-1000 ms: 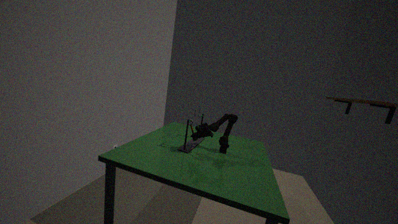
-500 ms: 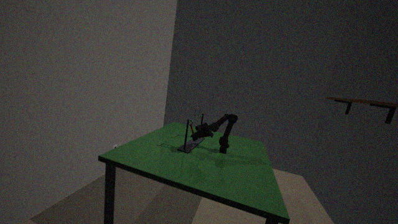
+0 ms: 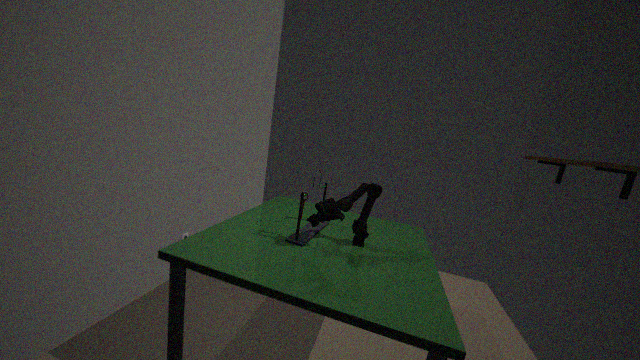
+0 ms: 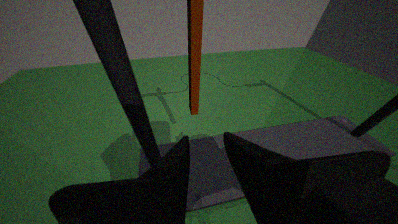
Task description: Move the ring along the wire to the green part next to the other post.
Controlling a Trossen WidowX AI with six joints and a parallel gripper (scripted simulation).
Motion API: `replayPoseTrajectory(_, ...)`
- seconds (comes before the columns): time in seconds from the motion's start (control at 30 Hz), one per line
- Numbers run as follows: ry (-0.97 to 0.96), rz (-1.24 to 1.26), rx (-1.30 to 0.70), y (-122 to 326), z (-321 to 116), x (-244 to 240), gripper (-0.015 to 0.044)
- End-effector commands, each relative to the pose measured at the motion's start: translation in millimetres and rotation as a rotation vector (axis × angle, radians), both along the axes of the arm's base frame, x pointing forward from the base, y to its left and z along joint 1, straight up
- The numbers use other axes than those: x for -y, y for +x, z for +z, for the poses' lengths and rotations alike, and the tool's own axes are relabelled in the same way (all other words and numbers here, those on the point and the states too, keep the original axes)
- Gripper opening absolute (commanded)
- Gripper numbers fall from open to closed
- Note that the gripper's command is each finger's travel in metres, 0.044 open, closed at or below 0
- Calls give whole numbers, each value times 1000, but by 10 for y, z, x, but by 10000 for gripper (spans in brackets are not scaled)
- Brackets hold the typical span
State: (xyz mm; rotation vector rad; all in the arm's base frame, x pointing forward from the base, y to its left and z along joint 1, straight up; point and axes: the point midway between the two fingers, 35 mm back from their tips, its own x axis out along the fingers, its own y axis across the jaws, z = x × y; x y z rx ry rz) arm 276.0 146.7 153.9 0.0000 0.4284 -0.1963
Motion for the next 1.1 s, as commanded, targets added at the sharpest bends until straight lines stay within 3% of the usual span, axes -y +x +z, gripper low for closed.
replayPoseTrajectory(0.0, 7, -4, 2, -98, 59, -37, 160)
replayPoseTrajectory(0.3, 3, -4, 7, -373, 183, -71, 160)
replayPoseTrajectory(1.07, 3, -4, 7, -378, 186, -71, 160)
